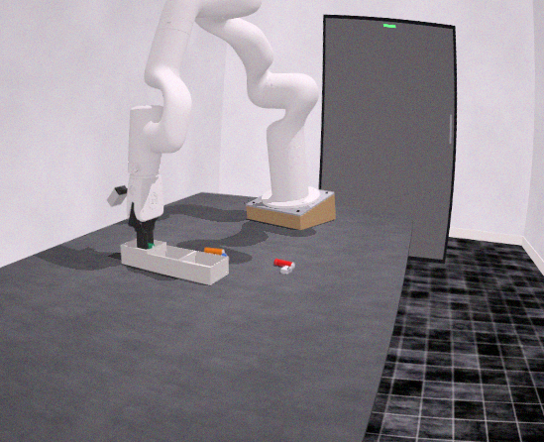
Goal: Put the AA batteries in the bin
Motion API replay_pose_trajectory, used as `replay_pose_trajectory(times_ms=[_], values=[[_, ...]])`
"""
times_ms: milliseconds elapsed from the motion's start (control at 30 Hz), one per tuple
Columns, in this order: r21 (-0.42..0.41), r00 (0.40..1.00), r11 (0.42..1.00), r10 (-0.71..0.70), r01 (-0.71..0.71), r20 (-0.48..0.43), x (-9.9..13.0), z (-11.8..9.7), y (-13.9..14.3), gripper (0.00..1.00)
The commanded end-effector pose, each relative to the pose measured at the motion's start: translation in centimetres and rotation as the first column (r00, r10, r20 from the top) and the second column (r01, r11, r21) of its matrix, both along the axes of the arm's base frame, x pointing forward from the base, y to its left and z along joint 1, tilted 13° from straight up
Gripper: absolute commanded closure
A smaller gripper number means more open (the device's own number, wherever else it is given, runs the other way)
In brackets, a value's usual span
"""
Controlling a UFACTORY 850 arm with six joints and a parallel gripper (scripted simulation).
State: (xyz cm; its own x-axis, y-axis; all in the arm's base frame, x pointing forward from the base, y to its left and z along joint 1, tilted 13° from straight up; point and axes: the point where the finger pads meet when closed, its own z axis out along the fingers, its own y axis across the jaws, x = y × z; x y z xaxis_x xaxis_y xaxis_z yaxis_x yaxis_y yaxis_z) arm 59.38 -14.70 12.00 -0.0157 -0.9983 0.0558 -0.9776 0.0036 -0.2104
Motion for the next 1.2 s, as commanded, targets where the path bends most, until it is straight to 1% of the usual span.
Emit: replay_pose_trajectory(times_ms=[0,233,633,667,1167], values=[[0.000,1.000,1.000,0.000,0.000,0.002,0.26,-0.72,-0.07,1.00],[0.000,1.000,1.000,0.000,0.000,0.002,0.47,-1.64,-0.12,1.00],[0.000,1.000,1.000,0.000,0.000,0.002,0.48,-1.63,-0.11,1.00],[0.000,1.000,1.000,0.000,0.000,0.002,0.48,-1.63,-0.11,0.72],[-0.001,1.000,1.000,0.000,0.000,0.002,0.49,-1.63,-0.11,0.72]])
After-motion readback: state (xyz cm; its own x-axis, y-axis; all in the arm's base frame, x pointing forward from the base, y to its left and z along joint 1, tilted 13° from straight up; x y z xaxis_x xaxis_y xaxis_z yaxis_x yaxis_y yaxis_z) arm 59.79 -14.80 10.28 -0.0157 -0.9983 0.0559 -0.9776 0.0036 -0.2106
